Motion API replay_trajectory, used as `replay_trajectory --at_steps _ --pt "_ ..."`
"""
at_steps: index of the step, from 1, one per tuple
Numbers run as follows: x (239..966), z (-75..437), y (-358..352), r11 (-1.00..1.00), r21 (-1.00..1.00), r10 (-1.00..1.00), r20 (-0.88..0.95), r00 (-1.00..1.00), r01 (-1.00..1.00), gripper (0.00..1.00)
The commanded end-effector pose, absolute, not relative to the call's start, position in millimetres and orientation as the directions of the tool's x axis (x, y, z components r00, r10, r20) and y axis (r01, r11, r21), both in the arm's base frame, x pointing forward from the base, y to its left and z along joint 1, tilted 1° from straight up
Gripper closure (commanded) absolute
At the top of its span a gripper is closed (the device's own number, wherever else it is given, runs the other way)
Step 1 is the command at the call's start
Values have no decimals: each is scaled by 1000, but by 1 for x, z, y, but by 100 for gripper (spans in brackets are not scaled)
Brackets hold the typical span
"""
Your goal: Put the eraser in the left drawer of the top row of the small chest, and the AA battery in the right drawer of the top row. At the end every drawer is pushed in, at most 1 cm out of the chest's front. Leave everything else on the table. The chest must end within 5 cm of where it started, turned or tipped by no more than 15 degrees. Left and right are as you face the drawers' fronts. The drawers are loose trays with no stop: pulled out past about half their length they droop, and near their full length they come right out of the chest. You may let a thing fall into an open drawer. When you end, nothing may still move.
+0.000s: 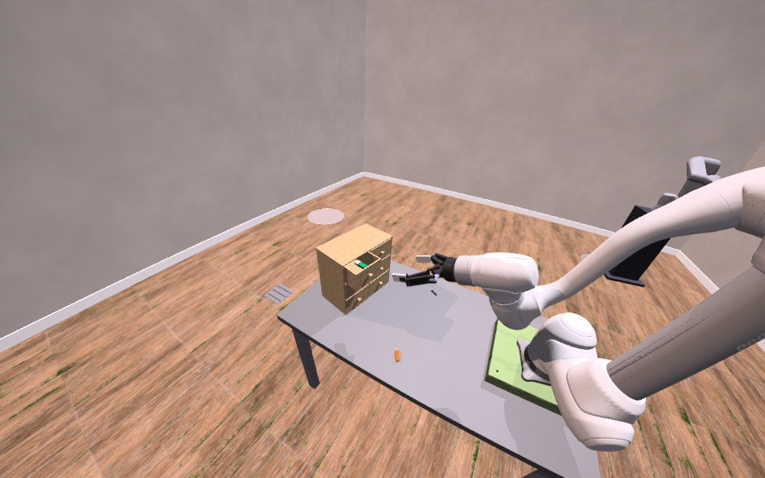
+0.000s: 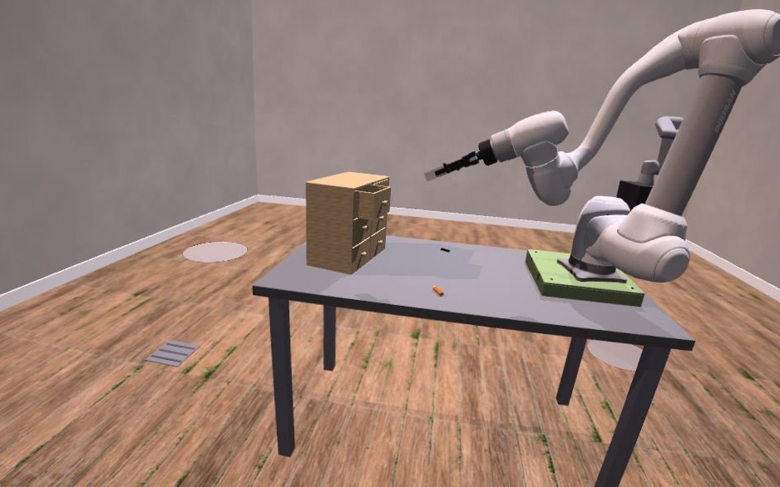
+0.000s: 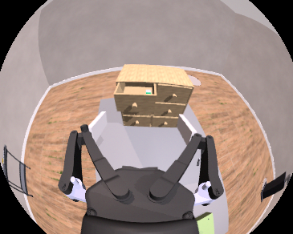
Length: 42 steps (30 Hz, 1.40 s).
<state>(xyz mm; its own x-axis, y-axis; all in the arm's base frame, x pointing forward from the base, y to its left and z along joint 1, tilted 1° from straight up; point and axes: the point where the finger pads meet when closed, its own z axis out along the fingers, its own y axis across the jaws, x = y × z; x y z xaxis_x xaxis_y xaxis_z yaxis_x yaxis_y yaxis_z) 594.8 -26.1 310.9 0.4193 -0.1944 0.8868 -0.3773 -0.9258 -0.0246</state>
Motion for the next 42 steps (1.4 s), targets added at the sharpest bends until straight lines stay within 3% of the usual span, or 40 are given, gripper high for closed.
replay_trajectory --at_steps 1,24,42 --pt "594 312 -27 -924 -20 -209 862 461 -382 0" --pt "595 322 -27 -925 -21 -297 664 686 -380 0" --pt "595 340 -27 -925 -21 -377 188 907 -380 0"
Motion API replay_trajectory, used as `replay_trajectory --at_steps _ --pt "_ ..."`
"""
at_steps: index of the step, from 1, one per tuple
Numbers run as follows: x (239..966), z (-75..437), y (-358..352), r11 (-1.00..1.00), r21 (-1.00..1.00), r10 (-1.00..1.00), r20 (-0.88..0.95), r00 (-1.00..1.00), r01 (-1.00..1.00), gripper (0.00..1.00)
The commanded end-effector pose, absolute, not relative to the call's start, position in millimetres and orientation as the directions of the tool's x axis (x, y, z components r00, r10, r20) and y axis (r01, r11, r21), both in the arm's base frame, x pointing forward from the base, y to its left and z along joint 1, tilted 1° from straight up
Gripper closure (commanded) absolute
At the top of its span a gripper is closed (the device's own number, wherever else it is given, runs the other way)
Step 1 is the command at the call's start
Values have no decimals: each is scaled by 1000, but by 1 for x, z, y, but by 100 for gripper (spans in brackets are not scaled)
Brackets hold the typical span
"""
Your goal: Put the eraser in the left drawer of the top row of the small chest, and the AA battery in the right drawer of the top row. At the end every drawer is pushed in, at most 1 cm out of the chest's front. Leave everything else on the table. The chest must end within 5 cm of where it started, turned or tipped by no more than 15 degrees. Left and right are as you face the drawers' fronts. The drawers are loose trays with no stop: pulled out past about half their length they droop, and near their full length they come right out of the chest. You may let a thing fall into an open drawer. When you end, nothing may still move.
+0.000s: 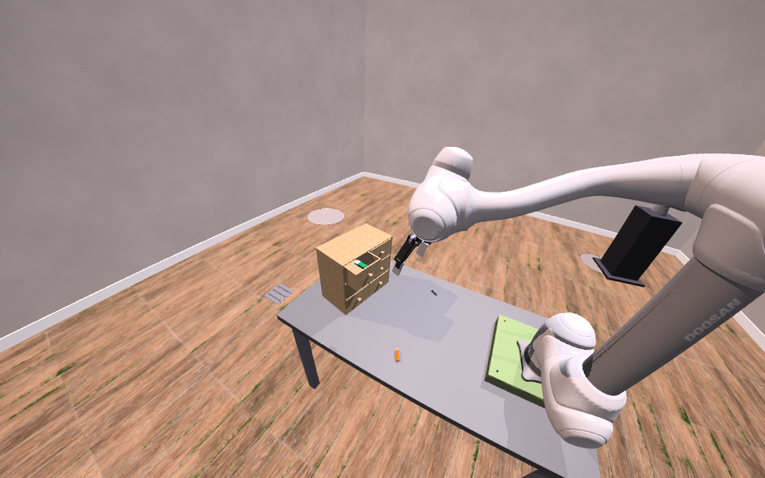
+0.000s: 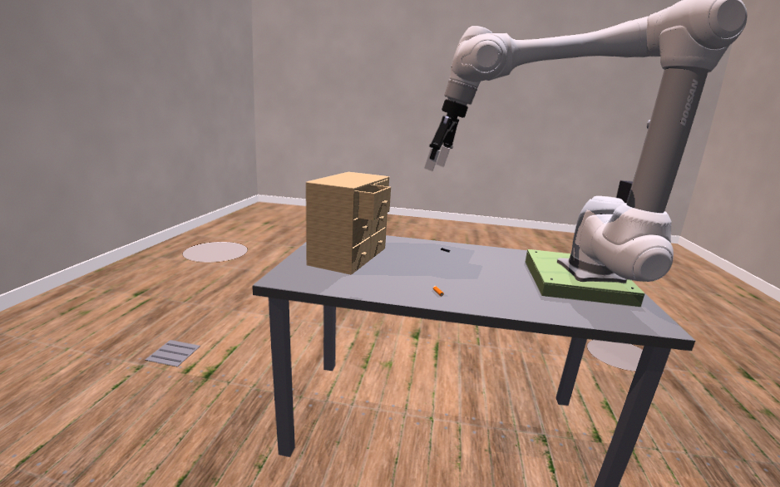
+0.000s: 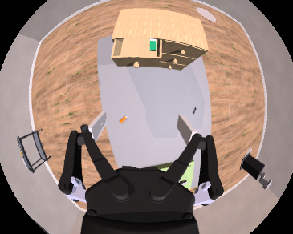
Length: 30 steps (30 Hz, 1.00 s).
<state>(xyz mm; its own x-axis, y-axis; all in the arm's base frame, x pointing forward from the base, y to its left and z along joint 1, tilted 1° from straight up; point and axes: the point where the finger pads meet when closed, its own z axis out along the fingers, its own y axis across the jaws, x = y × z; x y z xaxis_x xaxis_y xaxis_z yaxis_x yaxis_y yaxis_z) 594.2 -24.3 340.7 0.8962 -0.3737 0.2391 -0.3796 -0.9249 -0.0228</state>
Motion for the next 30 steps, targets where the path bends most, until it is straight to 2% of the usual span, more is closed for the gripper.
replay_trajectory --at_steps 1,12,30 --pt "595 341 -27 -925 -20 -378 164 911 -380 0" --pt "594 346 -27 -925 -21 -380 10 925 -380 0" --pt "594 346 -27 -925 -21 -380 -6 925 -380 0"
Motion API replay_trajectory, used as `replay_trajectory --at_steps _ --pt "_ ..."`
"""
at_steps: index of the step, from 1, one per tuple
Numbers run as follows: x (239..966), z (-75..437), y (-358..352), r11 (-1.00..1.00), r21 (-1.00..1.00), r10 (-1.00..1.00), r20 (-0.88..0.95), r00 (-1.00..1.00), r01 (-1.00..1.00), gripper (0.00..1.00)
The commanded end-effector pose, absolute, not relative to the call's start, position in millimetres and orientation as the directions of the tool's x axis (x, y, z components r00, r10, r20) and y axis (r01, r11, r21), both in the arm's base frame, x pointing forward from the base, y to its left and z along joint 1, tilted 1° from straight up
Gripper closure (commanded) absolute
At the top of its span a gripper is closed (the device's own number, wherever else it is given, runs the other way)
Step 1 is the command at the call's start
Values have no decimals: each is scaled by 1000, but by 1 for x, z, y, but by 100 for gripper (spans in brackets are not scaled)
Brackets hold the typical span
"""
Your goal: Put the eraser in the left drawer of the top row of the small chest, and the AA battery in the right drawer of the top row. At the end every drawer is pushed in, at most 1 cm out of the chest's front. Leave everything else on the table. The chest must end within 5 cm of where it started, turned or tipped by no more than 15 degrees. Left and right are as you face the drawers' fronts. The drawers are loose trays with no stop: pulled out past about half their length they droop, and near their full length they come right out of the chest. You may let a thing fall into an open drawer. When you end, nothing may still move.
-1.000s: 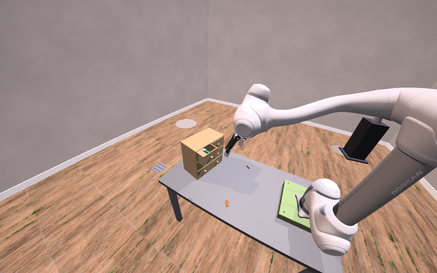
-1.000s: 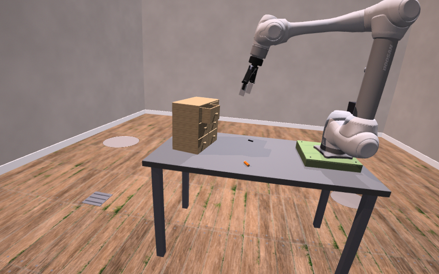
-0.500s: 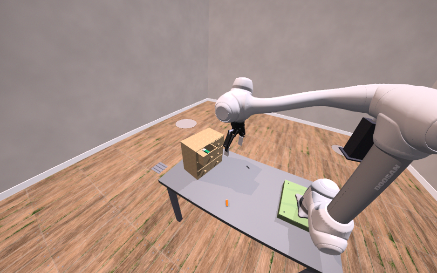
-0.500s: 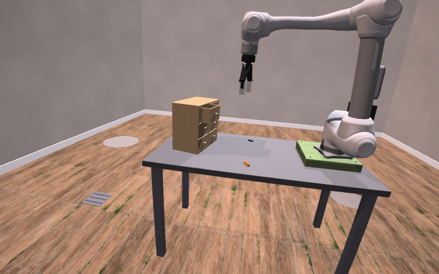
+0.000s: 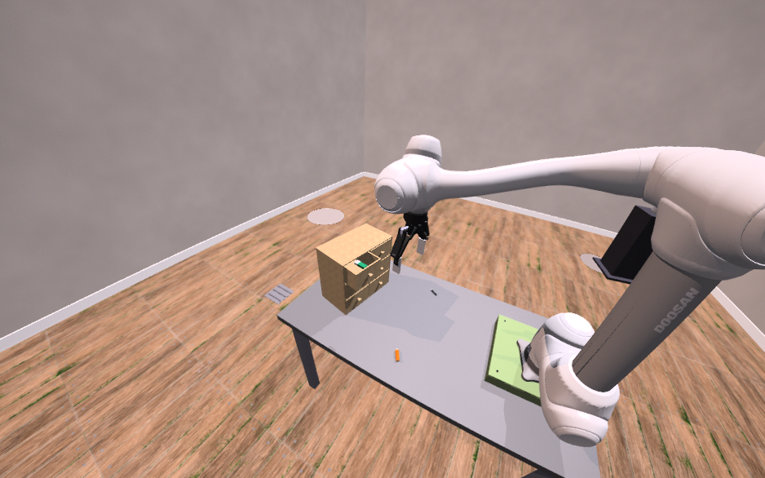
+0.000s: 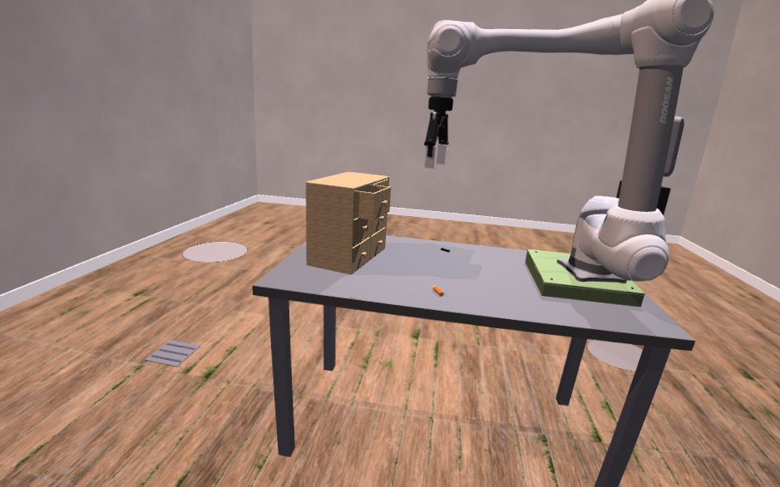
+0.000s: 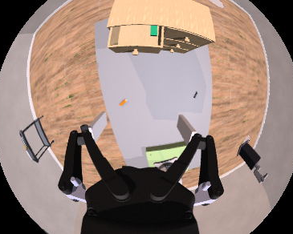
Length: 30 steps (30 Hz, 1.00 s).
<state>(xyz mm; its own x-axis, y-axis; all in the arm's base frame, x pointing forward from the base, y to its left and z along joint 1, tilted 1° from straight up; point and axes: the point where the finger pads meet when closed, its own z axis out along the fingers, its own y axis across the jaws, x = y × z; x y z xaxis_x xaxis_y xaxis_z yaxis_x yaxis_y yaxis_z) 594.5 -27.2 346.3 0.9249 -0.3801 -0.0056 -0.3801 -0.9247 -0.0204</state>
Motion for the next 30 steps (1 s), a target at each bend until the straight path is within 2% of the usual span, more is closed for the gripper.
replay_trajectory --at_steps 1,7,14,30 --pt "594 346 -27 -925 -21 -380 -6 925 -380 0" --pt "589 345 -22 -925 -21 -380 -6 925 -380 0" --pt "522 330 36 -925 -21 -380 -6 925 -380 0" --pt "525 325 35 -925 -21 -381 53 923 -380 0"
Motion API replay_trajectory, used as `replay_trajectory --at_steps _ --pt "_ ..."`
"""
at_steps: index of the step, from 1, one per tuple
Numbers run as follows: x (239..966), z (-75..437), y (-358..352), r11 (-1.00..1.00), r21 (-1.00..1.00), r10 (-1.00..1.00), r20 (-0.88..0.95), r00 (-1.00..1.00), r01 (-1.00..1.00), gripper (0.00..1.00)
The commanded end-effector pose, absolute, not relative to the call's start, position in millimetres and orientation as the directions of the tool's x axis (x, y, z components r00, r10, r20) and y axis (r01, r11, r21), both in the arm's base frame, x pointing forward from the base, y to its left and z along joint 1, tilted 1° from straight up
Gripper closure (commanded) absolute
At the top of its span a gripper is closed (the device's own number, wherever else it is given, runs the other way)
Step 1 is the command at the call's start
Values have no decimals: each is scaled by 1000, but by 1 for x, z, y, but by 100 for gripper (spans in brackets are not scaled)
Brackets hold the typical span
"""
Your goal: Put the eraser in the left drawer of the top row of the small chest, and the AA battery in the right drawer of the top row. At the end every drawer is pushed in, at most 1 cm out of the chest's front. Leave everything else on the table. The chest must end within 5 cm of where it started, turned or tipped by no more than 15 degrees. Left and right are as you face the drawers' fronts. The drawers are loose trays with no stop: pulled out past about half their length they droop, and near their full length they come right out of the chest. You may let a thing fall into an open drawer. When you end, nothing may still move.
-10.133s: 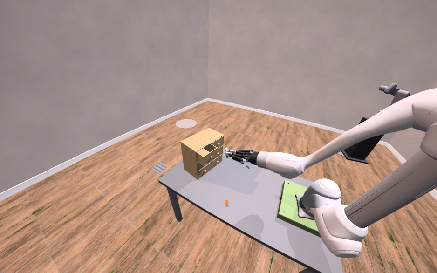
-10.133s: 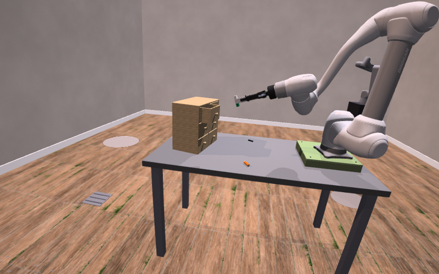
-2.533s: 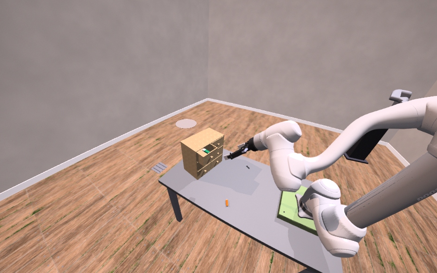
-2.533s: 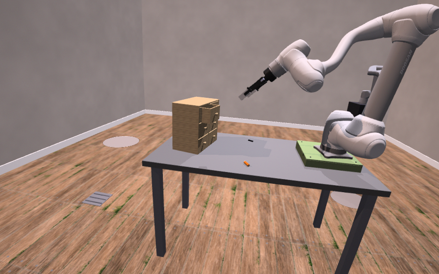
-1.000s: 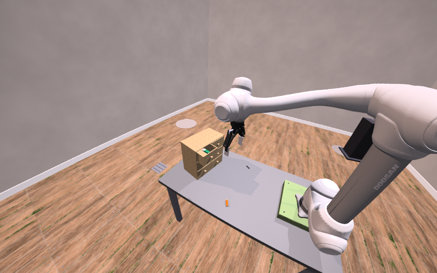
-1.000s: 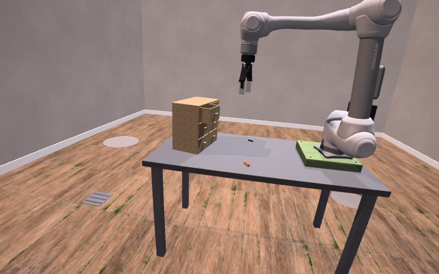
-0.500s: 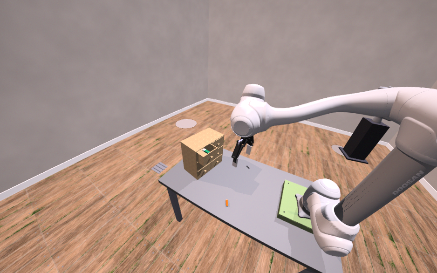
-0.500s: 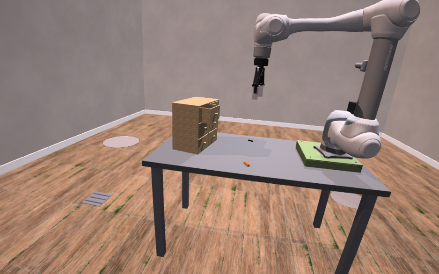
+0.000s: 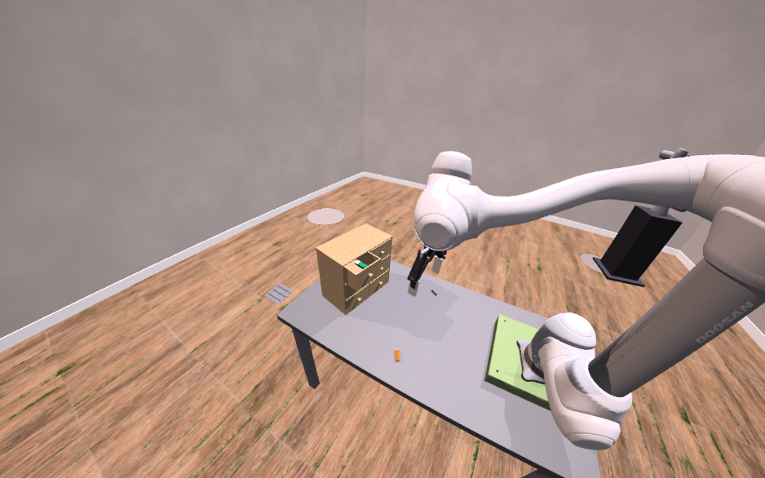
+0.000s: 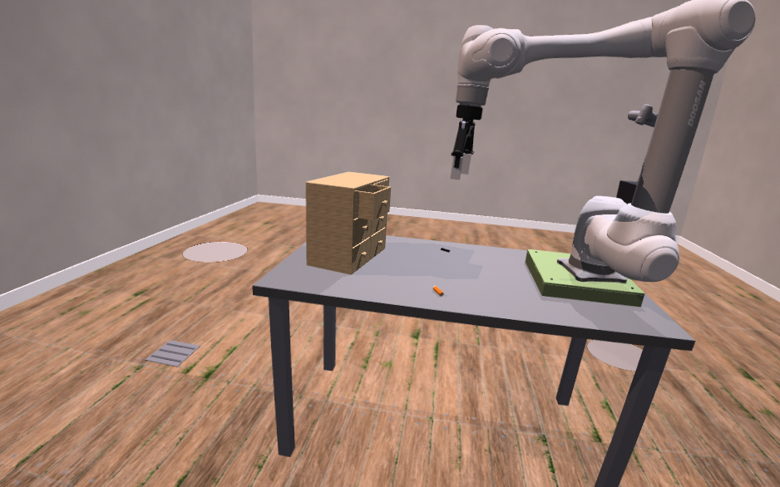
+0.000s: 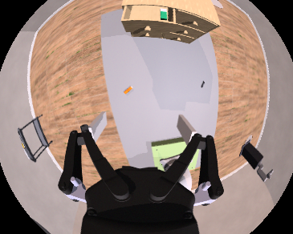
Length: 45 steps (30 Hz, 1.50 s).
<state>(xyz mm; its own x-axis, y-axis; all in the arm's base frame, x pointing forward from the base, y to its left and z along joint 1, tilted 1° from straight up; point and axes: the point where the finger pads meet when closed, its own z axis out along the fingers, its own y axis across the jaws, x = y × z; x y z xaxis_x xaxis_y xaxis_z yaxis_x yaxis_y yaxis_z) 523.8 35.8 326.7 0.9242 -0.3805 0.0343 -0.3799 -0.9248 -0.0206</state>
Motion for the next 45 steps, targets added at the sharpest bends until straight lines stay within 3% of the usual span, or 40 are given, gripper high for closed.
replay_trajectory --at_steps 1,9,22,45 --pt "526 324 35 -925 -20 -381 66 922 -380 0" --pt "535 315 31 -925 -21 -378 177 909 -380 0" --pt "567 281 19 -925 -20 -327 556 765 -381 0" --pt "594 252 8 -924 -19 -239 808 538 -382 0"
